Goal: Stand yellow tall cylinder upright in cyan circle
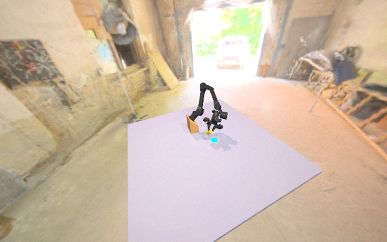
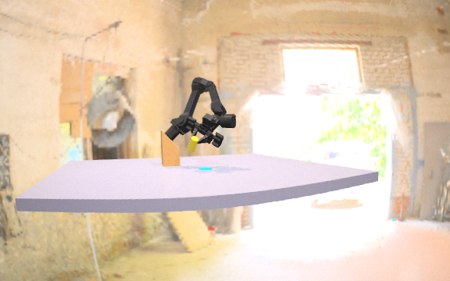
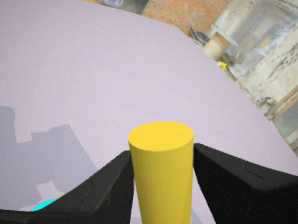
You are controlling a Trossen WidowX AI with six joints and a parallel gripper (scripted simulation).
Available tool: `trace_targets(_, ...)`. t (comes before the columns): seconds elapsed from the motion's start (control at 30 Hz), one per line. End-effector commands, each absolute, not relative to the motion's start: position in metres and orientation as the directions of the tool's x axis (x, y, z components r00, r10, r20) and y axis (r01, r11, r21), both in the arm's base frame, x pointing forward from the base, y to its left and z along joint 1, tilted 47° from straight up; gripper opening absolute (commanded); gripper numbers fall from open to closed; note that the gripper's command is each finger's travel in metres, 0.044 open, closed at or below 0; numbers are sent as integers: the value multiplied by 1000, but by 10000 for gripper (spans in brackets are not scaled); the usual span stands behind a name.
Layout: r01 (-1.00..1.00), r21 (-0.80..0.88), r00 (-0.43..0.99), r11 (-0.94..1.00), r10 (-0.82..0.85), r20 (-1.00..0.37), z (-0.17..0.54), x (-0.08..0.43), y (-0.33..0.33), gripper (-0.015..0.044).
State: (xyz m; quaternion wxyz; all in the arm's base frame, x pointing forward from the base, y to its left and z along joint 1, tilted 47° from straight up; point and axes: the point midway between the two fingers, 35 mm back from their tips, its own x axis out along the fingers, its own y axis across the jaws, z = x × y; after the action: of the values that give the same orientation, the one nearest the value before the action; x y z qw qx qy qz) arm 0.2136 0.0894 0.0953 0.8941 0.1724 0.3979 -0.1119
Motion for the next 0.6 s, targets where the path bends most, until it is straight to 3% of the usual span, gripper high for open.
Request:
trace_targets(0.0,346,236,680,908,-70,-729,98,214,89,105)
trace_targets(0.57,357,305,754,883,-79,-653,105,214,91,105)
